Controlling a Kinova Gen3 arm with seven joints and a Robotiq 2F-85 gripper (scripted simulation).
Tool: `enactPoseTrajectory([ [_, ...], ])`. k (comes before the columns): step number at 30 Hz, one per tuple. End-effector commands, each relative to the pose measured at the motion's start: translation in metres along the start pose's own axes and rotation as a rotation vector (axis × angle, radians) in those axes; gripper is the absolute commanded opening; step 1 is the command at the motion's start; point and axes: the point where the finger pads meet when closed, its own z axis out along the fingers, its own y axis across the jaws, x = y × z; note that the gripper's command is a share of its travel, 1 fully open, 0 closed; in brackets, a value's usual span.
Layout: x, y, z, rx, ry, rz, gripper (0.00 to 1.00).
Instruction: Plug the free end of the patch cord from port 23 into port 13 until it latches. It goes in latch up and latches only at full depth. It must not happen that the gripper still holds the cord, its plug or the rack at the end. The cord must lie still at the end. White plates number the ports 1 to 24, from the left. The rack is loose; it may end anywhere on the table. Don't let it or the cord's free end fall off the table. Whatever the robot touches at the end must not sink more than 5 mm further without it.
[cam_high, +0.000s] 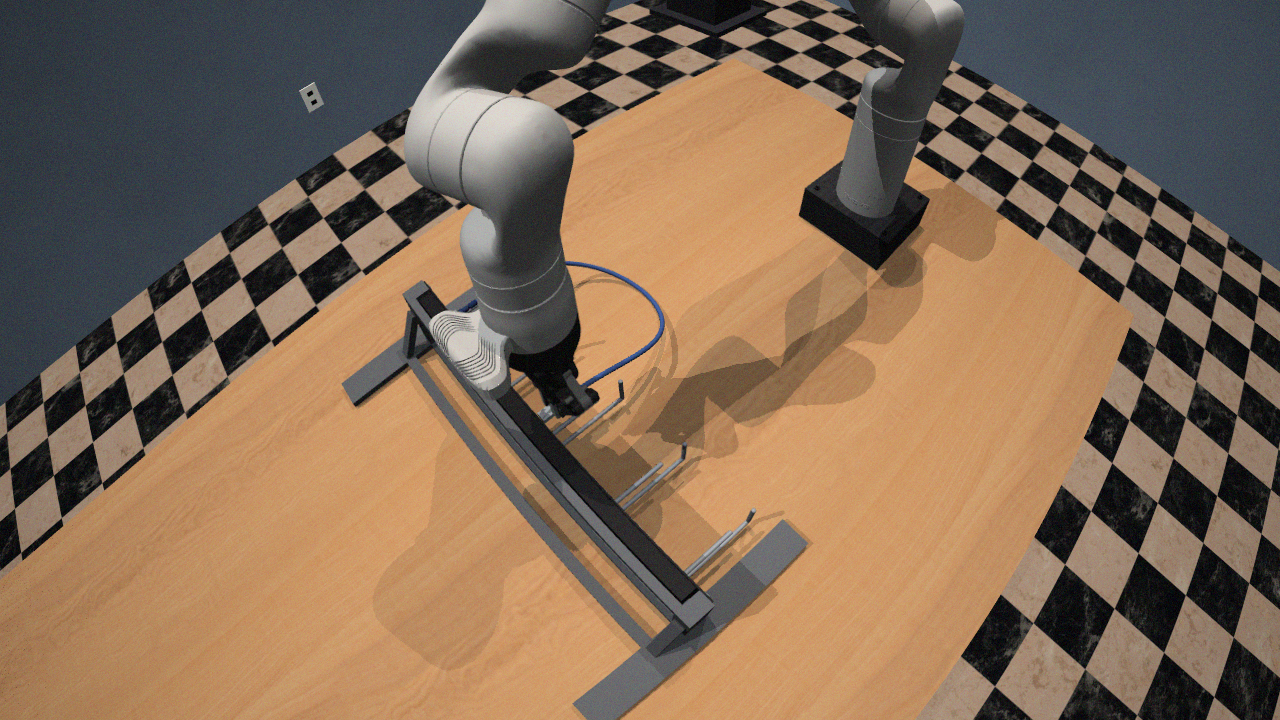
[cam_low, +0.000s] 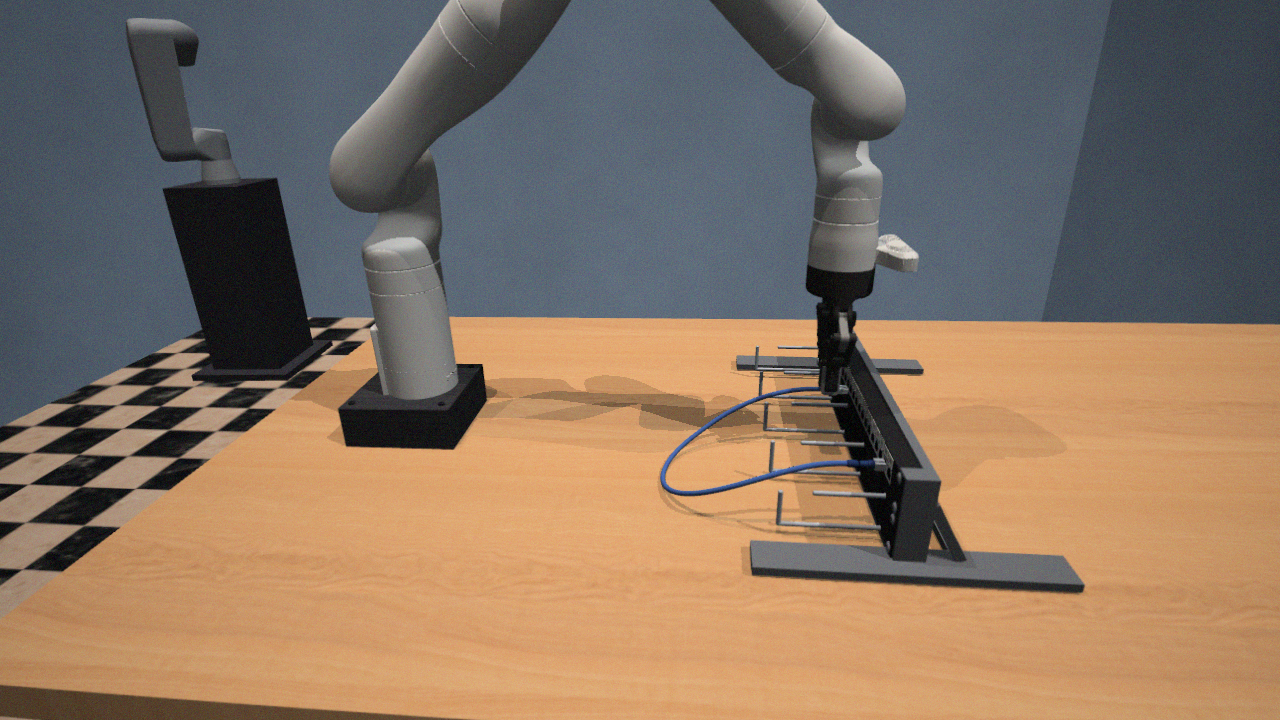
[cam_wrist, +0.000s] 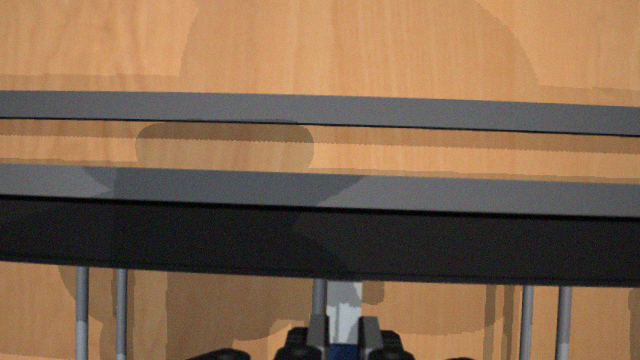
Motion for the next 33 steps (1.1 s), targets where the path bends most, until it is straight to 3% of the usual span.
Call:
enactPoseTrajectory([
  [1,0.0,-0.0001,-0.0017,0.003,0.002,-0.005,0.0],
  [33,-0.0023,-0.0011,-0.0007,0.006,-0.005,-0.001,0.0],
])
